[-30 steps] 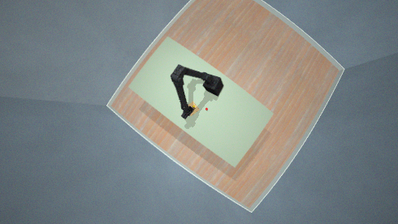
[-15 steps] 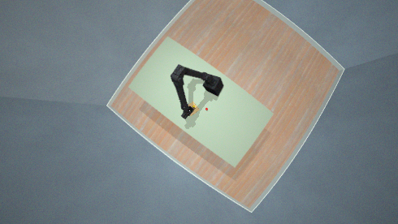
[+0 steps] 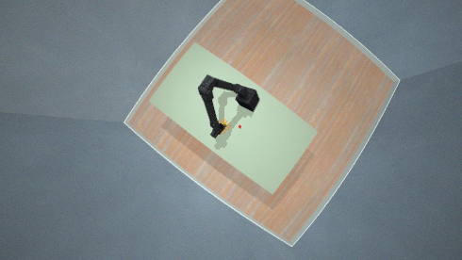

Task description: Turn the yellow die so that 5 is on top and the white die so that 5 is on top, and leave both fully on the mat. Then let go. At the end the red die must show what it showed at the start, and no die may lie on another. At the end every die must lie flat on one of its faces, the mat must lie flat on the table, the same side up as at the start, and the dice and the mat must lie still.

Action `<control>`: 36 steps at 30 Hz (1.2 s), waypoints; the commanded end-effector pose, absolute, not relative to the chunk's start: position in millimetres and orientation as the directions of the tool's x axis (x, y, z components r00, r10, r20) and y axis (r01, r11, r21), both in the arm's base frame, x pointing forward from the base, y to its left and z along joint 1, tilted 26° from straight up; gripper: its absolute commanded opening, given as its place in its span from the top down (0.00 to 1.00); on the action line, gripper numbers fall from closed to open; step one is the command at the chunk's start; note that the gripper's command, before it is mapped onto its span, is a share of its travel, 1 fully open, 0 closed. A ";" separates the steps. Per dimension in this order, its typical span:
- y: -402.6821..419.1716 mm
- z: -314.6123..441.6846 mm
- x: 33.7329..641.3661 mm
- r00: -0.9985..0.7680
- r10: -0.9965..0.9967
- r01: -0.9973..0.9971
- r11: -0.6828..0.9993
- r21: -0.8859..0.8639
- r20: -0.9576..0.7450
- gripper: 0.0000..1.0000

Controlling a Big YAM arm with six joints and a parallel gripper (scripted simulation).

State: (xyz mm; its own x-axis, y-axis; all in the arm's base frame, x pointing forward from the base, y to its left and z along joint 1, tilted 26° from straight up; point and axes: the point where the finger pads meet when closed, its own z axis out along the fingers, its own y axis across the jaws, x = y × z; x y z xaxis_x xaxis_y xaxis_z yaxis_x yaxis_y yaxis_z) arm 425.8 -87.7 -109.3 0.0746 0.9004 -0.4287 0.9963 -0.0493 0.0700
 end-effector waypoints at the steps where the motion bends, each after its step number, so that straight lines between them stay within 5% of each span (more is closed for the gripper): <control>1: -90.8 -98.6 441.0 0.089 0.900 0.993 -0.045 0.113 -0.427 0.81; 36: -92.3 -111.7 436.4 0.079 0.900 0.995 -0.045 0.090 -0.428 0.81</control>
